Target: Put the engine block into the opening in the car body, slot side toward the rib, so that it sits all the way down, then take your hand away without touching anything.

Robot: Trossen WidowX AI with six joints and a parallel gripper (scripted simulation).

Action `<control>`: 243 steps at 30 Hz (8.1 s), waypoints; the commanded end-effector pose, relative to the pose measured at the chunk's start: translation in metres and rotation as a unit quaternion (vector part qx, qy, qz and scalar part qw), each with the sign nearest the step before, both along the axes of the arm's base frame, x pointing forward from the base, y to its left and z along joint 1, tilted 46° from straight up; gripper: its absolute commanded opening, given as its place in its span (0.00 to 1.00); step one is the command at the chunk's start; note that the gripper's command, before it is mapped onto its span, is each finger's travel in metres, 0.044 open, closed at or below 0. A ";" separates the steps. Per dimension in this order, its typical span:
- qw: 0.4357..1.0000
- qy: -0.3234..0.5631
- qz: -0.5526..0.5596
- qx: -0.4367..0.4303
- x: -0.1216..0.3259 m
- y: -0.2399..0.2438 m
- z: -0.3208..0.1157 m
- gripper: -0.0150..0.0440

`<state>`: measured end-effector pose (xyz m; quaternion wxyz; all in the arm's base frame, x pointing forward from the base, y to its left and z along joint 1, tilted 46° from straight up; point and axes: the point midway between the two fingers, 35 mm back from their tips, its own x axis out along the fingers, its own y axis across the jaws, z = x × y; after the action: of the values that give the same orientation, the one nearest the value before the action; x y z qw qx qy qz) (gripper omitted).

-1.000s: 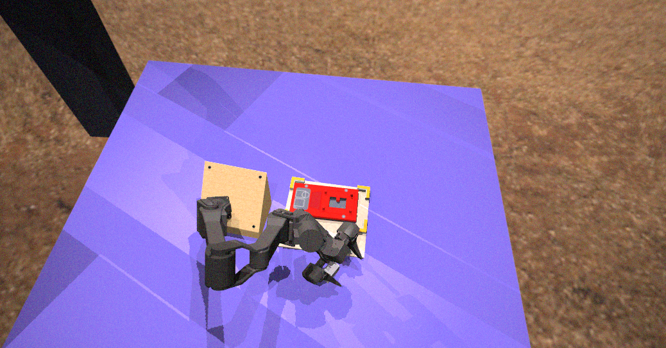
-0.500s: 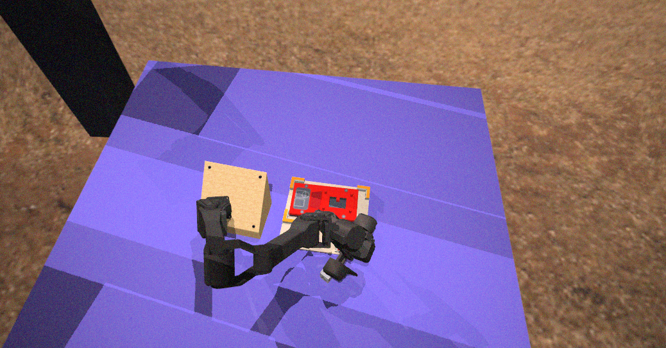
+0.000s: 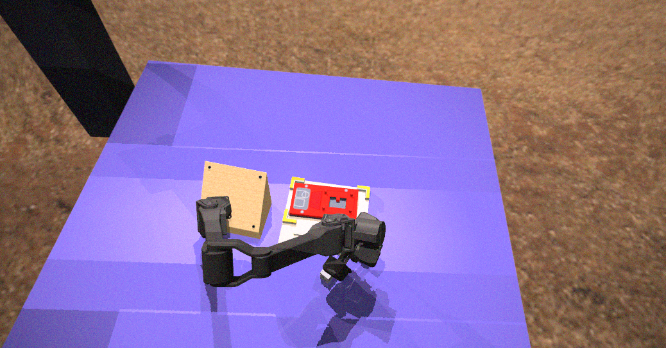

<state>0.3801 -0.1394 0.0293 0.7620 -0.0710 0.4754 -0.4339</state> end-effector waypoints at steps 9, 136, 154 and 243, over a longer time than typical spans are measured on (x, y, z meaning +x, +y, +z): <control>0.986 0.105 -0.129 0.022 -0.045 0.020 0.083 1.00; 0.988 0.098 -0.120 0.013 -0.056 0.047 0.095 0.25; 0.993 -0.025 0.021 -0.116 -0.060 0.052 0.082 0.25; 0.954 -0.136 0.120 -0.237 -0.094 -0.021 0.003 1.00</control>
<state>0.2863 -0.1604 0.0322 0.8277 -0.2461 0.2379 -0.4447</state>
